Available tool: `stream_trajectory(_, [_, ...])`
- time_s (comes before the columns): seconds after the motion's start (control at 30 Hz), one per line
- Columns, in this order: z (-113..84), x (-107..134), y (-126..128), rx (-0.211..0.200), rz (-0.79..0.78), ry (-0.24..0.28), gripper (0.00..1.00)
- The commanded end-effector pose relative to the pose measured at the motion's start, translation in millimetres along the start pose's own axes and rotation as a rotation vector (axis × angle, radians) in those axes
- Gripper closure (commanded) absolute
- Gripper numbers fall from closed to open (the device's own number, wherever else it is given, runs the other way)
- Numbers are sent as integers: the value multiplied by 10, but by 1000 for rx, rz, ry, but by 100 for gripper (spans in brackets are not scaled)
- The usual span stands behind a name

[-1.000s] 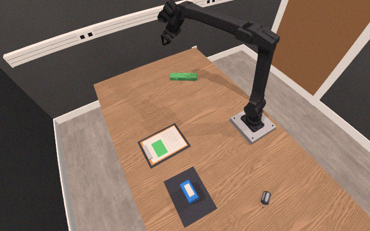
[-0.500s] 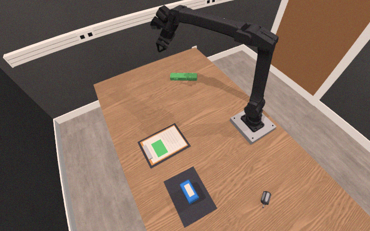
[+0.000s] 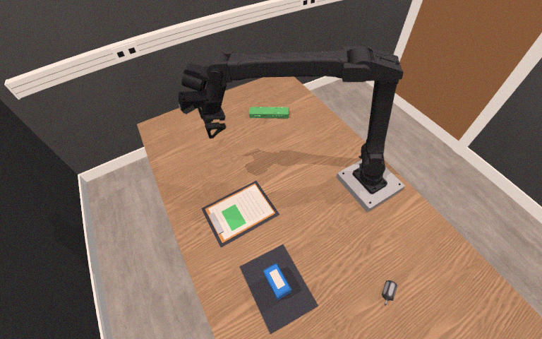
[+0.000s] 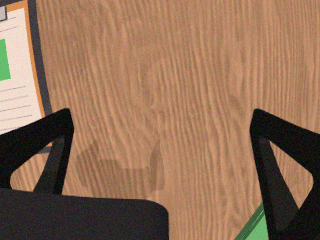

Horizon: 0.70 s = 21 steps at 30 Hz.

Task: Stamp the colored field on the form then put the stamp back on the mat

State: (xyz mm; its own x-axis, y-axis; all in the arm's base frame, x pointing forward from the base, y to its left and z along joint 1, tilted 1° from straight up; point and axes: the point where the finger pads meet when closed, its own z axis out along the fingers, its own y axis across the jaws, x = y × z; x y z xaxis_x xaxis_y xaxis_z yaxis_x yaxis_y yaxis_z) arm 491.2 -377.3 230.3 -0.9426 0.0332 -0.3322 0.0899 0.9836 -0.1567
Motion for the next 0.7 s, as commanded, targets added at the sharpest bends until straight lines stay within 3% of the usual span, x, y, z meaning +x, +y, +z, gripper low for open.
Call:
stream_trajectory(0.0, [237,-178,645,-78,-225,57,0])
stream_trajectory(0.1, [344,-406,1693,-136,-447,72,0])
stream_trajectory(0.17, [344,-406,1693,-136,-447,72,0])
stream_trajectory(0.2, [175,-699,1956,-145,-599,41,0])
stream_trajectory(0.27, [192,-726,2647,-186,-755,54,0])
stream_trajectory(0.3, [329,-503,3016,-221,-807,93,0])
stream_trajectory(0.33, [209,-684,2980,-215,-868,67,0])
stream_trajectory(0.37, [351,-419,3328,-254,-924,114,0])
stream_trajectory(0.47, [270,-303,4116,-290,-1116,116,0])
stream_trajectory(0.5, [130,-528,4105,-282,-1182,82,0])
stream_trajectory(0.53, [108,-464,4335,-296,-1249,86,0])
stream_trajectory(0.57, [232,-156,4538,-337,-1314,142,0])
stream_trajectory(0.67, [176,54,5003,-368,-1465,156,0])
